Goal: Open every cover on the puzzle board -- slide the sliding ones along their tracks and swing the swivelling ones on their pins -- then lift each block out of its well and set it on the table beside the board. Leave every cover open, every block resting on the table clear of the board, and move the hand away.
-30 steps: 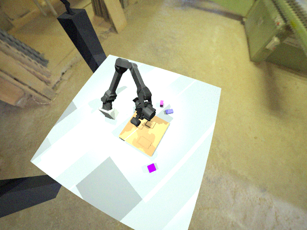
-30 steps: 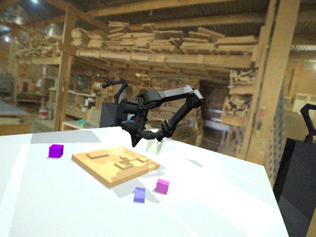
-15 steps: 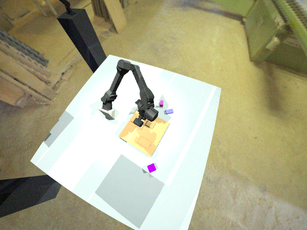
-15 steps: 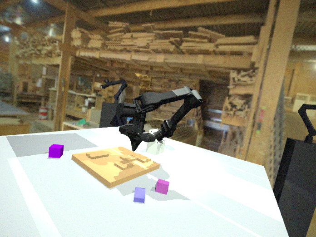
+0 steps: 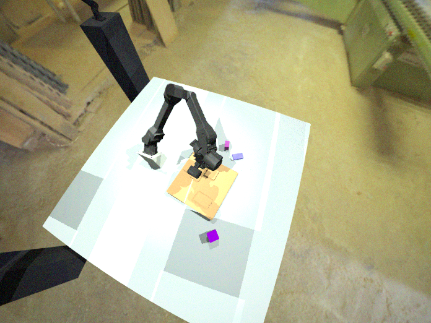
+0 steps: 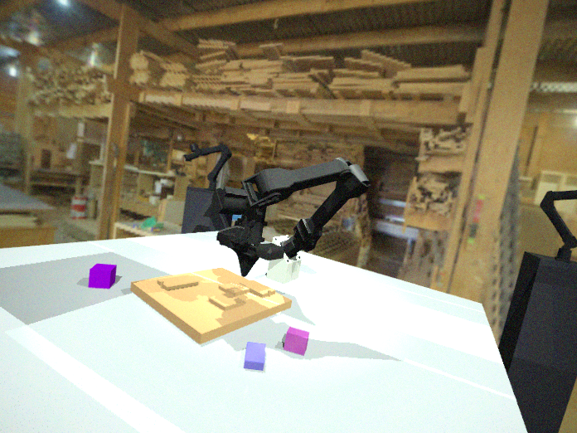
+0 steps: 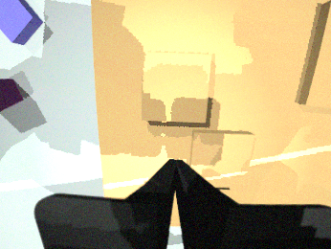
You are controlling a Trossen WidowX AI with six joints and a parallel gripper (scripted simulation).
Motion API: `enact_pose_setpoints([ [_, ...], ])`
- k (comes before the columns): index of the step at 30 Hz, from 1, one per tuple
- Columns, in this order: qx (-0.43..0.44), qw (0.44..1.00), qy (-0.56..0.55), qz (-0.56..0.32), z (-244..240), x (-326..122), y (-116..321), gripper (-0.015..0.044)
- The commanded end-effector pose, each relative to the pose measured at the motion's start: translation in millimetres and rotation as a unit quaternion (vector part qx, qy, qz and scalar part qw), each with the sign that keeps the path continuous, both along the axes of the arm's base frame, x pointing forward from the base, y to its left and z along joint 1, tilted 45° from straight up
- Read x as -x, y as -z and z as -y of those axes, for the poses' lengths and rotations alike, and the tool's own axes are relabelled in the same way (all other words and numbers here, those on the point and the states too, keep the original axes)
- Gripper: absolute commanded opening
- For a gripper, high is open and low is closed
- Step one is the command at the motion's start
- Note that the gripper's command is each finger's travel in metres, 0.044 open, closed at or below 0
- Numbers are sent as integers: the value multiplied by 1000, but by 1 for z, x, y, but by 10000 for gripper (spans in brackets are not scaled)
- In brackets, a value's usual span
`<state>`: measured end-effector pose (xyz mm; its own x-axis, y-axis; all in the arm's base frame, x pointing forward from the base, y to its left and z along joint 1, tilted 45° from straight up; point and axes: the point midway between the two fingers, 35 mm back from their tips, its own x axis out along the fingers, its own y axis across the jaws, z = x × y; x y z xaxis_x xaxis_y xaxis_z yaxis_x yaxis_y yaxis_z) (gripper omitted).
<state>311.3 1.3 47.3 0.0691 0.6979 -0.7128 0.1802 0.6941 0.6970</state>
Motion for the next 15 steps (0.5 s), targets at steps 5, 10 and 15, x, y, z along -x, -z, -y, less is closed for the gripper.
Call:
enact_pose_setpoints([
  [5, -2, 1000, -2, 2, -1, 0, 0, 0],
  [10, -2, 1000, -2, 2, -2, -1, 1, 0],
  [15, -1, 1000, -2, 2, -5, -2, 5, 0],
])
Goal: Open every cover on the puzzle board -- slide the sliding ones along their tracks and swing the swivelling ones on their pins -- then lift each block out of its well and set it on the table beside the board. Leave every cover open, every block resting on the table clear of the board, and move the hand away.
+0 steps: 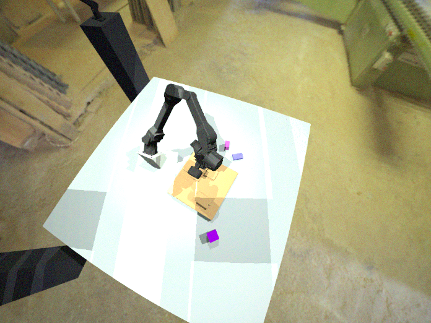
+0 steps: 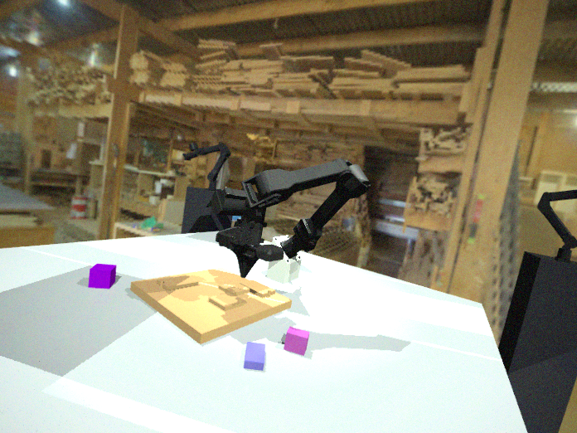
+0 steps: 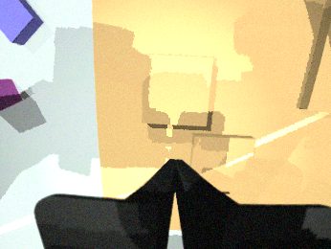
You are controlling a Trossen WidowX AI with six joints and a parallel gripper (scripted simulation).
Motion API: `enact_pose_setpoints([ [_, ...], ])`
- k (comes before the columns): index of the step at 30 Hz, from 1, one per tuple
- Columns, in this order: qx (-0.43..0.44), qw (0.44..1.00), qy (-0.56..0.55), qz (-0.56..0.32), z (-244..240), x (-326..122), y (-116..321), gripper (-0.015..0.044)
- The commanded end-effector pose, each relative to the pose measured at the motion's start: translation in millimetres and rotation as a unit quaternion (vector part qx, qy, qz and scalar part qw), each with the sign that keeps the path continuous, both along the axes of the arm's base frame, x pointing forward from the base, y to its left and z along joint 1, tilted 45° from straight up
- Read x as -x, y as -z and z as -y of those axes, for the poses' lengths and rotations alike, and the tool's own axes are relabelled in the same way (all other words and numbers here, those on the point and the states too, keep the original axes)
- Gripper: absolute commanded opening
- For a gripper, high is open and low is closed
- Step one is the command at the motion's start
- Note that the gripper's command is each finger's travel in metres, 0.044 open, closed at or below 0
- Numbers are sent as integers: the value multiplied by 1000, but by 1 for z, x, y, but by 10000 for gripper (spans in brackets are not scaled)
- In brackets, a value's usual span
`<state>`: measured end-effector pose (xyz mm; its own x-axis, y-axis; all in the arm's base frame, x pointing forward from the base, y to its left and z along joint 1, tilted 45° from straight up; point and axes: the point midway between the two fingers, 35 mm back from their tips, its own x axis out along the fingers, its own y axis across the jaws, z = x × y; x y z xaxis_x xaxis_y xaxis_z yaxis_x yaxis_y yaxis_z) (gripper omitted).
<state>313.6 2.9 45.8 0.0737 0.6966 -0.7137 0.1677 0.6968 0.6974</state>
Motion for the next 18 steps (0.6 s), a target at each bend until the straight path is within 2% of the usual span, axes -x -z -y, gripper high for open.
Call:
enact_pose_setpoints([
  [1, -3, 1000, 1, -4, -4, 1, 4, 0],
  [18, -2, 1000, 1, -4, -16, -1, 16, 0],
])
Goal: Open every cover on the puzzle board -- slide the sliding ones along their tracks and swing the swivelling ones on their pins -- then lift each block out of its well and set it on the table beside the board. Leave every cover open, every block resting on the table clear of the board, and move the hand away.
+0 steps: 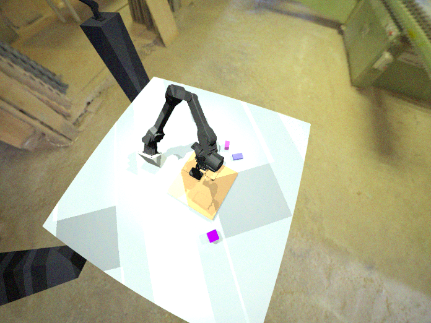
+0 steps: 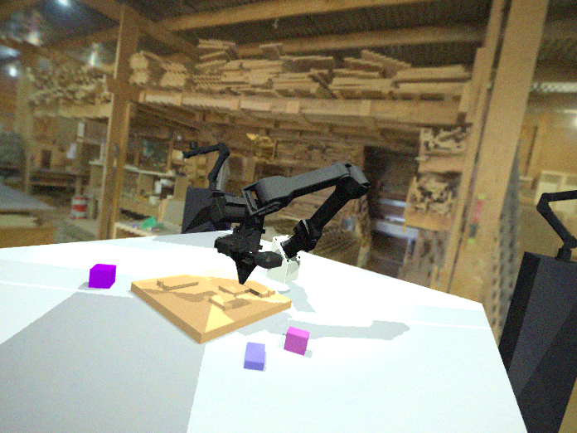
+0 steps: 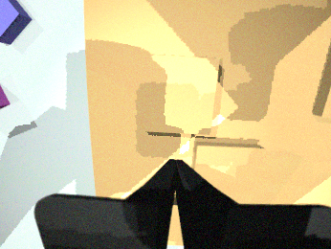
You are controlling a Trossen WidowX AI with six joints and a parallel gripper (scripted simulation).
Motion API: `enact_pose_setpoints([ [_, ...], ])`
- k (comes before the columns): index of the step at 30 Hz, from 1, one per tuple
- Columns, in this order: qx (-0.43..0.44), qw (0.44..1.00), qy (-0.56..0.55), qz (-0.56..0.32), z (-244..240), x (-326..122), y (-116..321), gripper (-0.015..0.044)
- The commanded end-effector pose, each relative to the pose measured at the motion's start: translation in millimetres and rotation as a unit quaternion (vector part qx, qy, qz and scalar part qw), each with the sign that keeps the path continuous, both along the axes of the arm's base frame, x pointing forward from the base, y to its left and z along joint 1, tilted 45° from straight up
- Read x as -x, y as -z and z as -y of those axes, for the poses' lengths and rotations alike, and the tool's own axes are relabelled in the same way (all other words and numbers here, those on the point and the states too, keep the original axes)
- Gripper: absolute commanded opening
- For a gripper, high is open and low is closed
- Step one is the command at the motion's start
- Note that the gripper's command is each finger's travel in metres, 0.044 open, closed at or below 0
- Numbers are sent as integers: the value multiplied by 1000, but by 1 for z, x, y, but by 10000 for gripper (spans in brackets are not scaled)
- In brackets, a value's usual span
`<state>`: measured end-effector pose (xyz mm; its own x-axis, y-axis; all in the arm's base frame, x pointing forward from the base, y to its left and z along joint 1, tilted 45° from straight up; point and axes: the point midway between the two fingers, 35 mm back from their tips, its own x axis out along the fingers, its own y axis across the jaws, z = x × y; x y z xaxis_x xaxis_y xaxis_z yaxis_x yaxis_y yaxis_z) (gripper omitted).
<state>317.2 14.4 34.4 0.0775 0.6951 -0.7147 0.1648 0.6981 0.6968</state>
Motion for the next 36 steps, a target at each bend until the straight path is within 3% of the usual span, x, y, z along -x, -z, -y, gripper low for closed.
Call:
enact_pose_setpoints([
  [1, -3, 1000, 1, -6, -5, 2, 5, 0],
  [36, -5, 1000, 1, -6, -30, 1, 28, 0],
])
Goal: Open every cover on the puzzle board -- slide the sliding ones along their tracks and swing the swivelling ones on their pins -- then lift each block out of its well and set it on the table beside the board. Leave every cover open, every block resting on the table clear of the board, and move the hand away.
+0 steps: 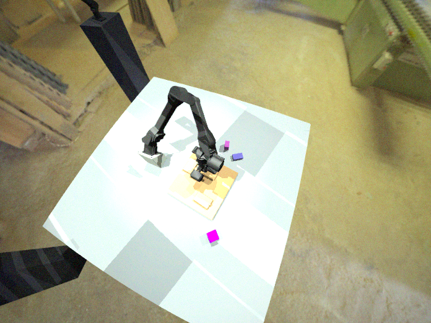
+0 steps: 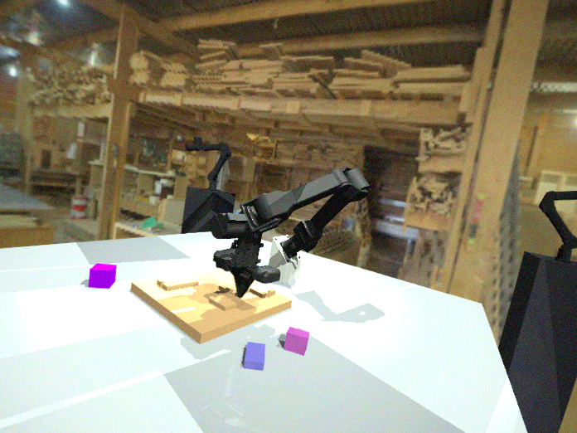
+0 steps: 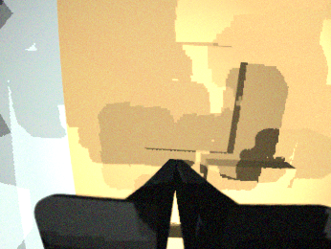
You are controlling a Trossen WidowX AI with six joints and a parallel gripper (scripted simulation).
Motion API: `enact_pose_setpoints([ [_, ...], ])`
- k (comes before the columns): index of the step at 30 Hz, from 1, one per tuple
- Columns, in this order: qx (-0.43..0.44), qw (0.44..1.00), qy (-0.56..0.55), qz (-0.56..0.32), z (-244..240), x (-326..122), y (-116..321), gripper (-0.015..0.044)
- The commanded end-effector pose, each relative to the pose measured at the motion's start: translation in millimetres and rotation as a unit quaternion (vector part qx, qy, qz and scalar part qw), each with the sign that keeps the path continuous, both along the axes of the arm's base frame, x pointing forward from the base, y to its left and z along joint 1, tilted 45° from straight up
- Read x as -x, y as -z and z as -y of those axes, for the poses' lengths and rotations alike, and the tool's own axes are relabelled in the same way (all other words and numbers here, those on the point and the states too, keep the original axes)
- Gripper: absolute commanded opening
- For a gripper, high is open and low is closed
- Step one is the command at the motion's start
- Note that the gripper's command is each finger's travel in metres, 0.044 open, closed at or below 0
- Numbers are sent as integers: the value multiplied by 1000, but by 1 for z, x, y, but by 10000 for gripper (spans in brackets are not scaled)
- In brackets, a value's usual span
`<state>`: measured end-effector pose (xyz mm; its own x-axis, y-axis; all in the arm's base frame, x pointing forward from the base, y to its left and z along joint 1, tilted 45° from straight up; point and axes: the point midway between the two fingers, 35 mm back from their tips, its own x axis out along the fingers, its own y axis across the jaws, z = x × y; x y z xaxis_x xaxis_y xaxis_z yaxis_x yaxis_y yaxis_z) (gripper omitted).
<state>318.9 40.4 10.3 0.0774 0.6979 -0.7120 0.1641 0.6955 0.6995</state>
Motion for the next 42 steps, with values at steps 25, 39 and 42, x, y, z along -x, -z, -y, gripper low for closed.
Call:
enact_pose_setpoints([
  [25, -3, 1000, 1, -6, 0, -18, 3, 0],
  [39, -3, 1000, 1, -5, 3, -32, 4, 0],
  [42, -3, 1000, 1, -5, 3, -35, 4, 0],
])
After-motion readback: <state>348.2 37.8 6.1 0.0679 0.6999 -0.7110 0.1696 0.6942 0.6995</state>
